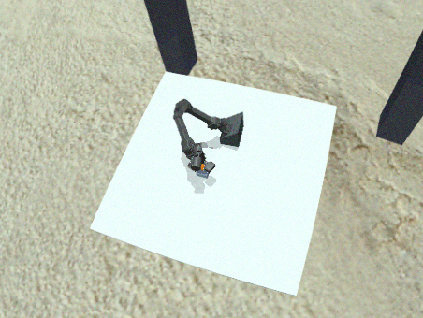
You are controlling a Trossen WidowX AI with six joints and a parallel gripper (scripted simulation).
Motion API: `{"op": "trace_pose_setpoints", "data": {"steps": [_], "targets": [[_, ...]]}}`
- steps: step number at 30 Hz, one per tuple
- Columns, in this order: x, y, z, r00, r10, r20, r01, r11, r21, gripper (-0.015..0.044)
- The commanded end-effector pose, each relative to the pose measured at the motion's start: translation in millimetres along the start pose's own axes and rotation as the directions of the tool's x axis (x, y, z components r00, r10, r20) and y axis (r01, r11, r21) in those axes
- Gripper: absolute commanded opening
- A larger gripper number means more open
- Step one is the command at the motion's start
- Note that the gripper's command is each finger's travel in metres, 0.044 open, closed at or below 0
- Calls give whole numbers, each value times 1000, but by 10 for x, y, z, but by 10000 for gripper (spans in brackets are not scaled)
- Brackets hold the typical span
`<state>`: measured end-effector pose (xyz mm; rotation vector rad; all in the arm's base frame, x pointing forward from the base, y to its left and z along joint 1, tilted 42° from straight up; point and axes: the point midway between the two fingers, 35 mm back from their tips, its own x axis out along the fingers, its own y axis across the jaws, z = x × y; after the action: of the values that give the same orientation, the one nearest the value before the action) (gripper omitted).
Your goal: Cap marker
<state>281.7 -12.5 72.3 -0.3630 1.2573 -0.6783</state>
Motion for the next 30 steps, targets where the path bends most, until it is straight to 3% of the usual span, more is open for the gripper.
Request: {"op": "trace_pose_setpoints", "data": {"steps": [1,4,9,12,18,28,30], "targets": [[0,0,1,1000,0,0,0,1000,0,420],[-96,10,10,1000,2,0,-2,1000,0,440],[-724,10,0,1000,2,-2,-2,1000,-1,440],[-749,7,-2,1000,2,-2,-2,1000,-1,440],[-664,7,0,1000,-2,0,1,942,-336,282],[-660,7,0,1000,-2,0,2,937,-349,20],[-660,7,0,1000,-2,0,2,937,-349,0]]}}
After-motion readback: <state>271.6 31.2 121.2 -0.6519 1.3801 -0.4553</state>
